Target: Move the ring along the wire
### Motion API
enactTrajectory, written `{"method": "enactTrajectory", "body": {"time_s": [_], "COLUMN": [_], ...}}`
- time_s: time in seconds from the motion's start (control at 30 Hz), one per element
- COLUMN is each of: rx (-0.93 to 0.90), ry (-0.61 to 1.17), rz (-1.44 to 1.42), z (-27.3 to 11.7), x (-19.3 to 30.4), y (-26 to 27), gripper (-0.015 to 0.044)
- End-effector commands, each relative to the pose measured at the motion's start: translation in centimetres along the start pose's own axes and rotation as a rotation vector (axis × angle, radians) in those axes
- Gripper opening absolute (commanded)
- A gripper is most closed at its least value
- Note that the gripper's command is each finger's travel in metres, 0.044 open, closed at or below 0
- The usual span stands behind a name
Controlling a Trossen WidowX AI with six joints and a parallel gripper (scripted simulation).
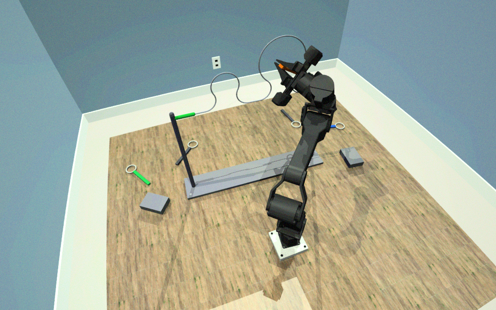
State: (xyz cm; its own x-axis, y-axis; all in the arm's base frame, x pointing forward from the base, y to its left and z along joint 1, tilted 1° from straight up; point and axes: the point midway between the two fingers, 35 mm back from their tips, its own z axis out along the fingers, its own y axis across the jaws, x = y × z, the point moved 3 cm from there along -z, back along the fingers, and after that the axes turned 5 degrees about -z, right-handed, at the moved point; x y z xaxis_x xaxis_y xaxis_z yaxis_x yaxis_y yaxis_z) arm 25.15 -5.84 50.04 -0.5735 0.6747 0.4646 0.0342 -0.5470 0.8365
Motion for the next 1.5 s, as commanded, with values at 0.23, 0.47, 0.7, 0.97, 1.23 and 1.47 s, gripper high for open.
{"method": "enactTrajectory", "body": {"time_s": [0.23,0.47,0.7,0.97,1.23,1.47], "rx": [0.060,0.108,0.157,0.214,0.266,0.318], "ry": [0.000,0.001,0.000,0.000,-0.002,-0.004], "rz": [-0.095,-0.169,-0.244,-0.331,-0.410,-0.487], "z": [0.05,0.06,0.07,0.08,0.09,0.09], "x": [-0.11,-0.09,-0.08,-0.08,-0.08,-0.09], "y": [0.32,0.25,0.15,0.03,-0.08,-0.20], "gripper": [-0.0150,-0.0150,-0.0150,-0.0150,-0.0150,-0.0150]}}
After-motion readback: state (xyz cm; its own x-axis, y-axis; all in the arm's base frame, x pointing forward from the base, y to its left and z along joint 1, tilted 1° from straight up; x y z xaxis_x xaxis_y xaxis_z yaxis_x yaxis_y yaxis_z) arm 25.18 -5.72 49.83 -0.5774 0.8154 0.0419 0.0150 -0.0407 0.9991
